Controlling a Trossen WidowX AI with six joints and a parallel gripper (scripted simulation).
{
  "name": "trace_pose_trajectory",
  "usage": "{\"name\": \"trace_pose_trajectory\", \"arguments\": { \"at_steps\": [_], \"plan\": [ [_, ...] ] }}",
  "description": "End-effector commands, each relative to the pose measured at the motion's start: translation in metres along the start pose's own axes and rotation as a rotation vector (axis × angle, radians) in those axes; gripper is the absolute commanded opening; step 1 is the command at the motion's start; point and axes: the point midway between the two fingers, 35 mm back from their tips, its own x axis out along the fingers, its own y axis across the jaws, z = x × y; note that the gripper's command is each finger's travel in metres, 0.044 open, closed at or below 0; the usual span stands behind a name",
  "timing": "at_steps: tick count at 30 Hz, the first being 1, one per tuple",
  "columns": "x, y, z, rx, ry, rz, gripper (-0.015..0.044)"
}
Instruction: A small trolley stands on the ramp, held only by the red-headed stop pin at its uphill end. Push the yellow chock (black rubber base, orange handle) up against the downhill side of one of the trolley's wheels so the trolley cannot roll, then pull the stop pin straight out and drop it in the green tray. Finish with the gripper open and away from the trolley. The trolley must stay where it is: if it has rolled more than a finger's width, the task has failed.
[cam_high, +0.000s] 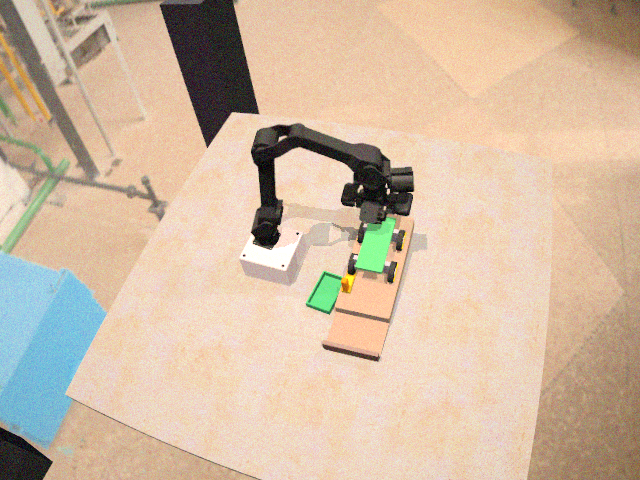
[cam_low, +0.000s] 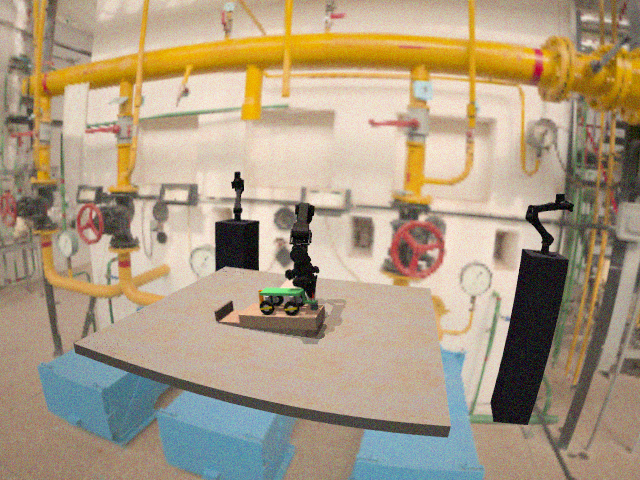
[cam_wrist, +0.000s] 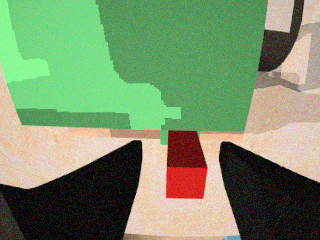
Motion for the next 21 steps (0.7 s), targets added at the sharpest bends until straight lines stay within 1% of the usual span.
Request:
{"name": "trace_pose_trajectory", "arguments": {
  "at_steps": [1,6,11,19,21],
  "plan": [
    [0.0068,-0.0003,0.0011,0.006,-0.003,-0.002,0.0190],
    [0.0120,-0.0005,0.0015,0.006,-0.003,-0.002,0.0190],
    [0.0085,-0.0004,0.0005,0.000,0.000,-0.001,0.0059],
    [0.0085,-0.0004,0.0005,0.000,0.000,-0.001,0.0005],
    [0.0079,-0.0004,0.0004,0.001,0.000,-0.001,0.0000]
  ]
}}
